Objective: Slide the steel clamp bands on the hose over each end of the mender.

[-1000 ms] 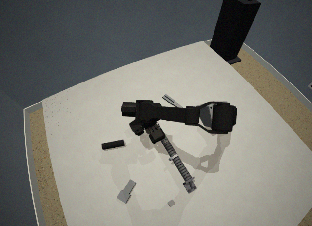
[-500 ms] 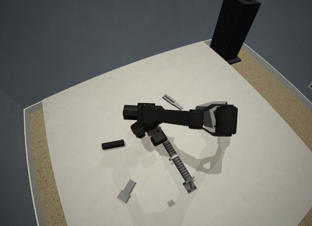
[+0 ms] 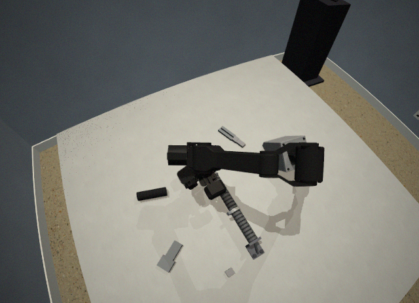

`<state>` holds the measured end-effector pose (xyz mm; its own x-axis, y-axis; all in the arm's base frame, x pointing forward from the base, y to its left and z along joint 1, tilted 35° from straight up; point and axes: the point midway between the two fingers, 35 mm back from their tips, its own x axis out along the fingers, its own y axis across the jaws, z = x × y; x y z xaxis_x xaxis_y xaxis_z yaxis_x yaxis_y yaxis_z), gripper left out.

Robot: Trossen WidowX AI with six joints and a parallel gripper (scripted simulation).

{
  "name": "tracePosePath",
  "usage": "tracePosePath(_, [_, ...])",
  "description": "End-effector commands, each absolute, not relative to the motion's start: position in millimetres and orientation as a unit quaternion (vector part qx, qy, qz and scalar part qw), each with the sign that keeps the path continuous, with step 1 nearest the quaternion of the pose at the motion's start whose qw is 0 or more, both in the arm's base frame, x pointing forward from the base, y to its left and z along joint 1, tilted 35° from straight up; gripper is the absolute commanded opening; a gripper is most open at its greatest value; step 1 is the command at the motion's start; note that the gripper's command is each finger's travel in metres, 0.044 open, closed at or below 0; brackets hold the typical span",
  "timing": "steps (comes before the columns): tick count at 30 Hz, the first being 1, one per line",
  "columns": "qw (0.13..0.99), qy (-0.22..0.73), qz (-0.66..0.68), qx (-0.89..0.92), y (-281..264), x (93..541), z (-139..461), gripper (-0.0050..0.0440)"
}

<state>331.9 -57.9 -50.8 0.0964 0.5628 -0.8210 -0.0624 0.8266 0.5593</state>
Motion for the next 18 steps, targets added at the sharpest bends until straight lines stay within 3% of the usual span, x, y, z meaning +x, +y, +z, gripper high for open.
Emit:
tracePosePath(1, [0.714, 0.634, 0.221, 0.198, -51.4, 331.1, -45.8, 0.0000])
tracePosePath(18, [0.714, 0.634, 0.221, 0.198, -38.0, 330.1, -36.5, 0.0000])
